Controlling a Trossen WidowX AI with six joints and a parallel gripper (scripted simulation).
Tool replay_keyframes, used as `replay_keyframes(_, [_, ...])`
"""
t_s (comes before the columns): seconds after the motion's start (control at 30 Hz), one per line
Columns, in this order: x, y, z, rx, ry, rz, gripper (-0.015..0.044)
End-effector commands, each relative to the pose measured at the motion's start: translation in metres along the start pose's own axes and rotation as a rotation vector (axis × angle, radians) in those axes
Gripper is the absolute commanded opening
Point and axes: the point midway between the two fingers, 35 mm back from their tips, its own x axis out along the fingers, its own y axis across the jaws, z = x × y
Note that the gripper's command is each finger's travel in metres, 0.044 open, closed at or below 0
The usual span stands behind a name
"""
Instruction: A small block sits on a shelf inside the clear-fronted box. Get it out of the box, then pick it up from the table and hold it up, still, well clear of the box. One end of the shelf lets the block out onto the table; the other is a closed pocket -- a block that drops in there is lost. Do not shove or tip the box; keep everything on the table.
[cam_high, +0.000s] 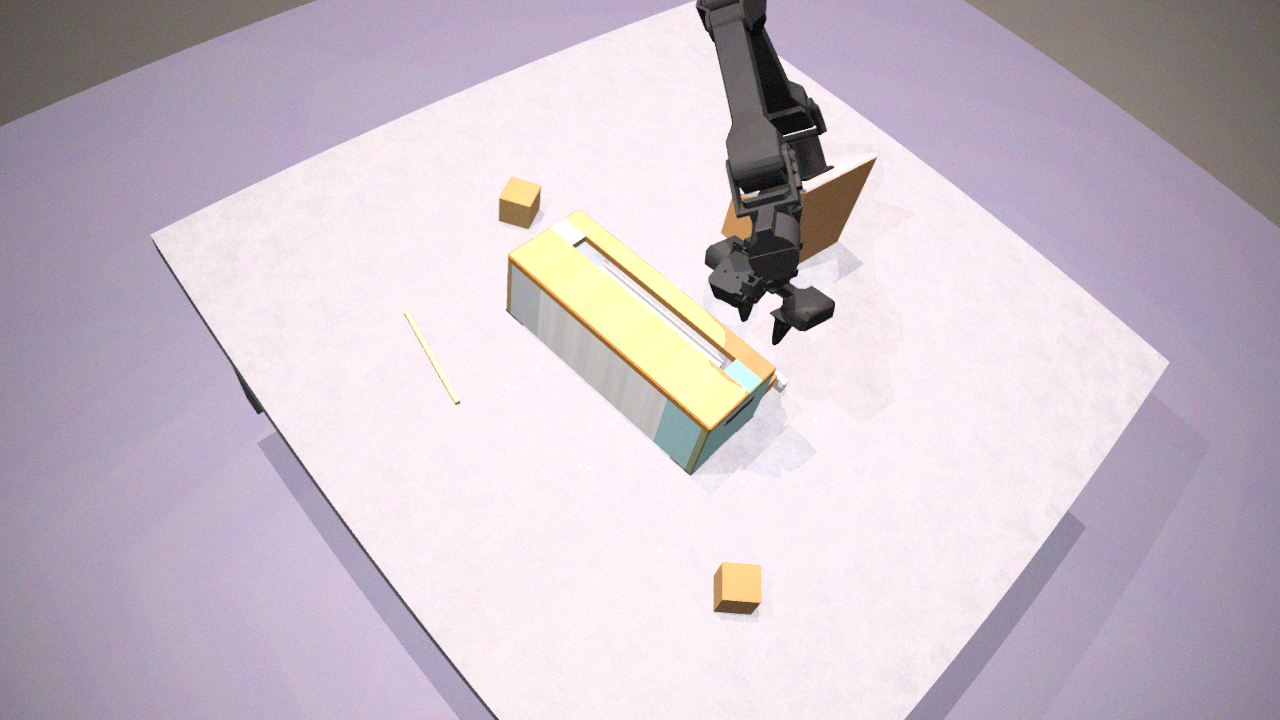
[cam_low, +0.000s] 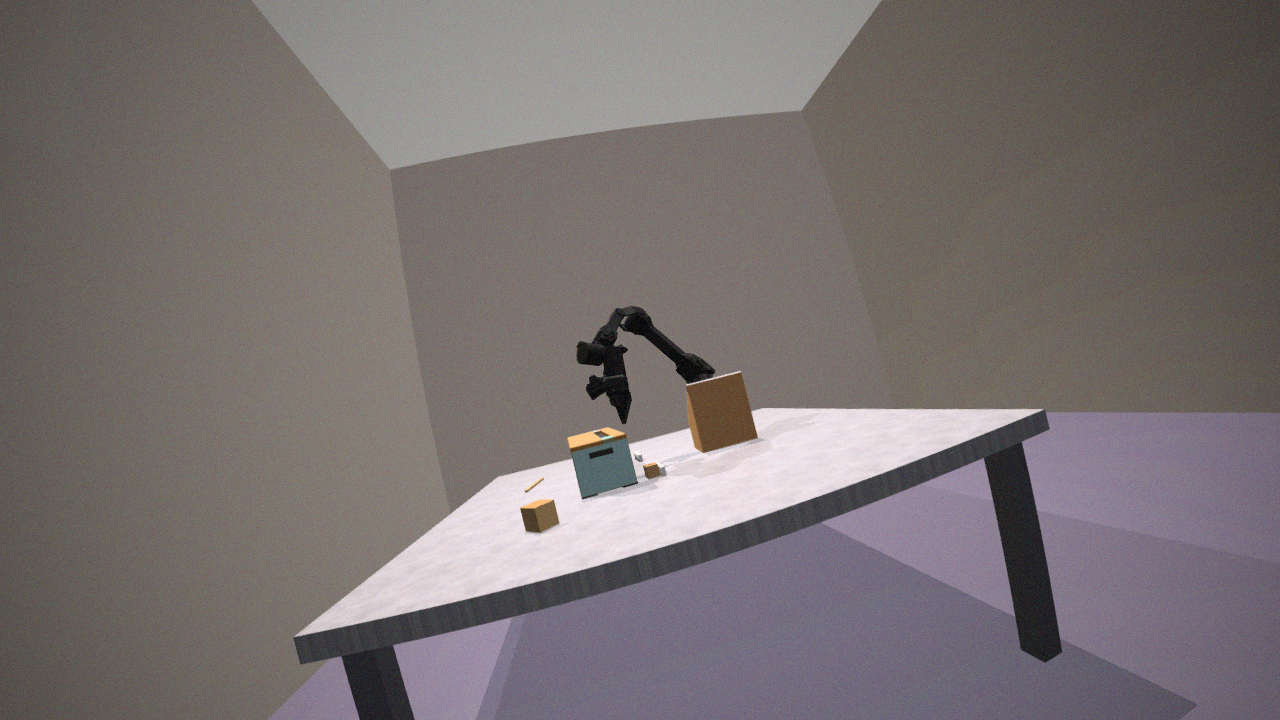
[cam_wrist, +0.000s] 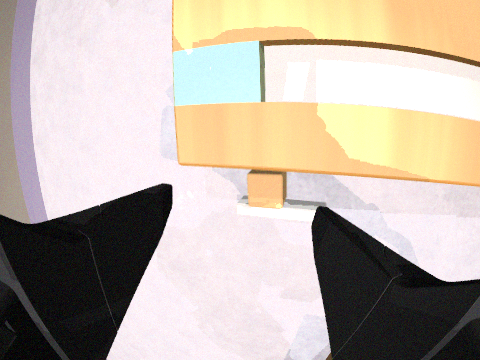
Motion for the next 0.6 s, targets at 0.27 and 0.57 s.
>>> replay_keyframes(0.27, [0.001, 0.012, -0.021, -1.513, -0.043, -0.188, 0.0285])
replay_keyframes(0.57, [0.0, 0.016, -0.029, -2.215, 0.027, -0.321, 0.0285])
